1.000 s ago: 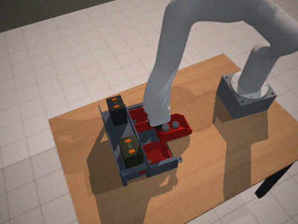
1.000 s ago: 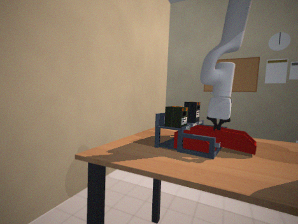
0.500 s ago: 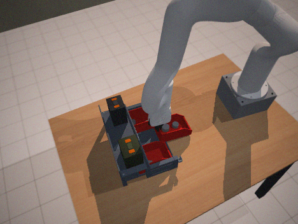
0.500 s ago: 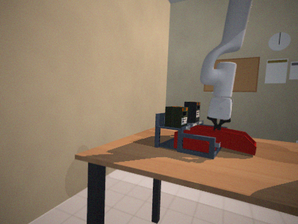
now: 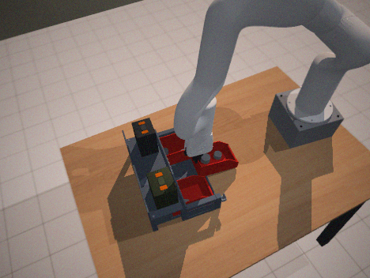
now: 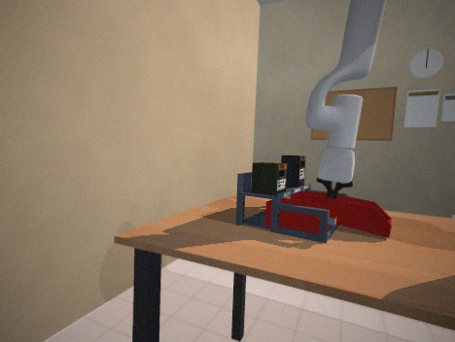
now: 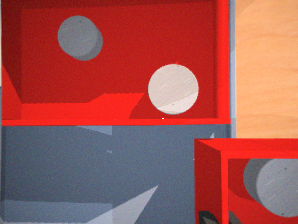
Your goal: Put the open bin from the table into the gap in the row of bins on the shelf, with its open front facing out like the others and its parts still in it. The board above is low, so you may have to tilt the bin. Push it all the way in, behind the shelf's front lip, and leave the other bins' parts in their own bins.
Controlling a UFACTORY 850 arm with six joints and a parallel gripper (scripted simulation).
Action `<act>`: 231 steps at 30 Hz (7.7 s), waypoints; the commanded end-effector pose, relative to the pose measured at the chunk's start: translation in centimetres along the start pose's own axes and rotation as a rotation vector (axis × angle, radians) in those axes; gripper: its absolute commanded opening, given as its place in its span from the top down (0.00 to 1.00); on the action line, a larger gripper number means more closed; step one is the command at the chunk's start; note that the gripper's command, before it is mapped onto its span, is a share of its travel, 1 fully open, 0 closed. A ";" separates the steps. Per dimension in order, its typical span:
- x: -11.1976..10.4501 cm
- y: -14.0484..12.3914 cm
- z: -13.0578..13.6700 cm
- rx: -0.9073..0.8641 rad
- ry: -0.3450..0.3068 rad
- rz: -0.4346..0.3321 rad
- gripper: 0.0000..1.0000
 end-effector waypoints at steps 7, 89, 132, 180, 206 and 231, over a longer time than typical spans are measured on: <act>0.0 0.0 0.1 -0.001 0.033 -0.004 1.00; 0.0 0.0 0.2 -0.001 0.034 -0.005 0.66; 0.0 0.0 0.2 -0.001 0.034 -0.005 0.66; -8.3 0.3 -0.5 -0.001 0.034 -0.005 0.66; -7.7 0.2 -0.4 -0.001 0.034 -0.005 0.66; -7.4 0.2 -0.4 -0.001 0.037 -0.006 0.66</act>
Point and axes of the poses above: the point where the finger pads meet when closed, its own x axis out along the fingers, its own z axis across the jaws, y = z × x, the point moved 5 cm from there along -x, back along the fingers, and after that the axes turned 12 degrees about -x, right-handed, at the moved point
